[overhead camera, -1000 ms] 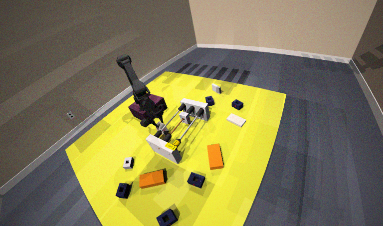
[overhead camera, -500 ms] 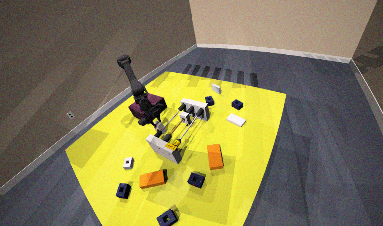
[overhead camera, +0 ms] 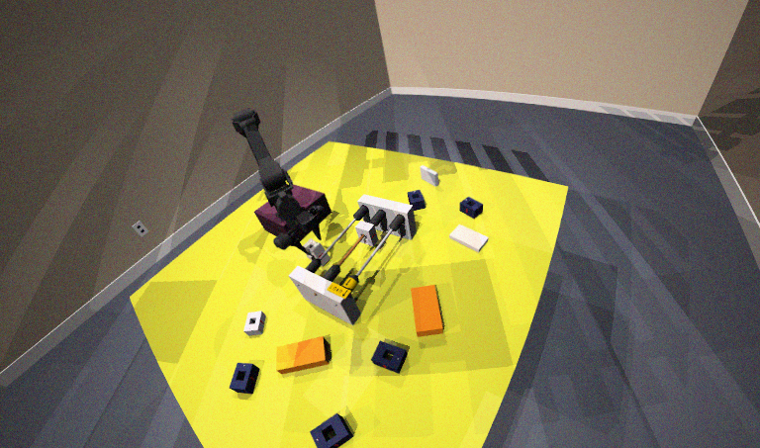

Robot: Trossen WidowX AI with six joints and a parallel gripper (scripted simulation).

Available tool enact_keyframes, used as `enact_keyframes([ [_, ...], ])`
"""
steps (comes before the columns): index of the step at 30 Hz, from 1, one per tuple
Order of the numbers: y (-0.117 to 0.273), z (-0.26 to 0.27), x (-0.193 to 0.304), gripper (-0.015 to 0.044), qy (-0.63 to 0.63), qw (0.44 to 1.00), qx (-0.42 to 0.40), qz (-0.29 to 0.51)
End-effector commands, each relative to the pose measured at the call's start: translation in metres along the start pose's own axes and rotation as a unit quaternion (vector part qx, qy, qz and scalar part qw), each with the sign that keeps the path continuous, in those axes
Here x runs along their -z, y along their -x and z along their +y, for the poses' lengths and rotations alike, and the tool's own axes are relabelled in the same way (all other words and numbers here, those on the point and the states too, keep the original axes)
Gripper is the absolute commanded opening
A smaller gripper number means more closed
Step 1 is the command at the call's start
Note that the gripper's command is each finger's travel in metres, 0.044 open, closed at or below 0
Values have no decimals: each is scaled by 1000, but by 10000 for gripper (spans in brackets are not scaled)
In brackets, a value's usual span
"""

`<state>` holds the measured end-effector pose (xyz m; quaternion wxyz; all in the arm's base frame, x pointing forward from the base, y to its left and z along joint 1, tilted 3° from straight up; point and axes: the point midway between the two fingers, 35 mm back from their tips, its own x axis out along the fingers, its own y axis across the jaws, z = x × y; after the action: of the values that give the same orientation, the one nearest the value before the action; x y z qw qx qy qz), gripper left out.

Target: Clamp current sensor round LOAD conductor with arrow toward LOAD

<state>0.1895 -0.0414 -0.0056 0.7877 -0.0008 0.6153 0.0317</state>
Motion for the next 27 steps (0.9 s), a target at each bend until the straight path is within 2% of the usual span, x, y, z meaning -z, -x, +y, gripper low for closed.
enact_keyframes([
  [1,15,-1,-2,330,1,1000,0,-2],
  [5,54,0,2,330,2,1000,-1,-1],
  [10,56,0,2,320,-5,1000,-2,0],
  [15,56,0,-3,320,-205,978,3,33],
  [20,56,0,-8,320,-423,903,26,66],
  [27,54,0,-17,320,-666,736,81,92],
])
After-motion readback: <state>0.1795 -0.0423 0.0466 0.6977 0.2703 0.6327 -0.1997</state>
